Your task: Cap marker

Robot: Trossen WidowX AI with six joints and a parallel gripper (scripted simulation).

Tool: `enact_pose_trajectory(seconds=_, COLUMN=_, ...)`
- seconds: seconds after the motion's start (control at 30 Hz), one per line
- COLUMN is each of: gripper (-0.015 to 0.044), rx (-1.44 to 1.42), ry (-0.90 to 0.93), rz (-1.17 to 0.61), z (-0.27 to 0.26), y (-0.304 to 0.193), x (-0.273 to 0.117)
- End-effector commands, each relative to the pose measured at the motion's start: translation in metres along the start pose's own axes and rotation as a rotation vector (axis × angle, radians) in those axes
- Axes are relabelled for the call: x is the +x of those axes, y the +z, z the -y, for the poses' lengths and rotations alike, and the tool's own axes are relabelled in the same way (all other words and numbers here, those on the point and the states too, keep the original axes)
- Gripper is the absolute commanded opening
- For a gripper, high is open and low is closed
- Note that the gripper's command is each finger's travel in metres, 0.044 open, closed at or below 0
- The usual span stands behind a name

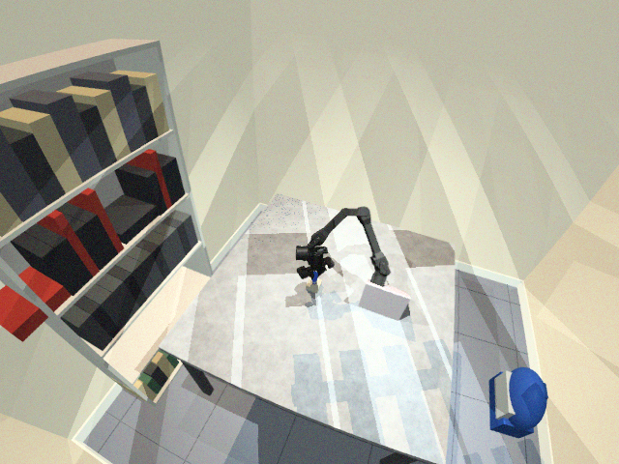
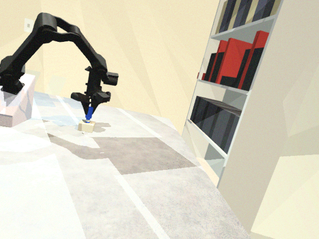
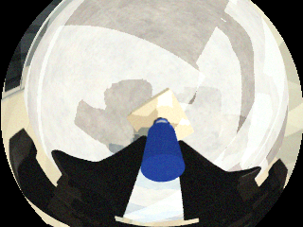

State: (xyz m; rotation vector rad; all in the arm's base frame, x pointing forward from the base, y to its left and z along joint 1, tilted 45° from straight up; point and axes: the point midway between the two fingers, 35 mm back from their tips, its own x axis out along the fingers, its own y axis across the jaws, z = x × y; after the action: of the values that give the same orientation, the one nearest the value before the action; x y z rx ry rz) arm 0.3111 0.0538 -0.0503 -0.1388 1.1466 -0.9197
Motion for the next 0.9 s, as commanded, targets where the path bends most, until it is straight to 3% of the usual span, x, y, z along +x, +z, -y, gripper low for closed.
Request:
enact_pose_trajectory(seconds=0.0, gripper=0.0000, rx=-0.006, ry=-0.003, rz=0.003, z=0.000, y=0.000, x=0.001)
enact_pose_trajectory(seconds=0.1, gripper=0.0000, rx=-0.006, ry=-0.003, rz=0.003, z=0.000, y=0.000, x=0.001)
enact_pose_trajectory(seconds=0.67, gripper=0.0440, rx=-0.001, ry=-0.001, rz=0.000, z=0.000, y=0.000, x=0.000)
enact_pose_trajectory(seconds=0.73, gripper=0.0440, rx=-0.001, ry=0.001, rz=-0.001, z=-0.001, y=0.000, x=-0.012)
enact_pose_trajectory(seconds=0.87, gripper=0.0440, rx=-0.001, ry=0.002, rz=-0.003, z=-0.001, y=-0.001, x=-0.072)
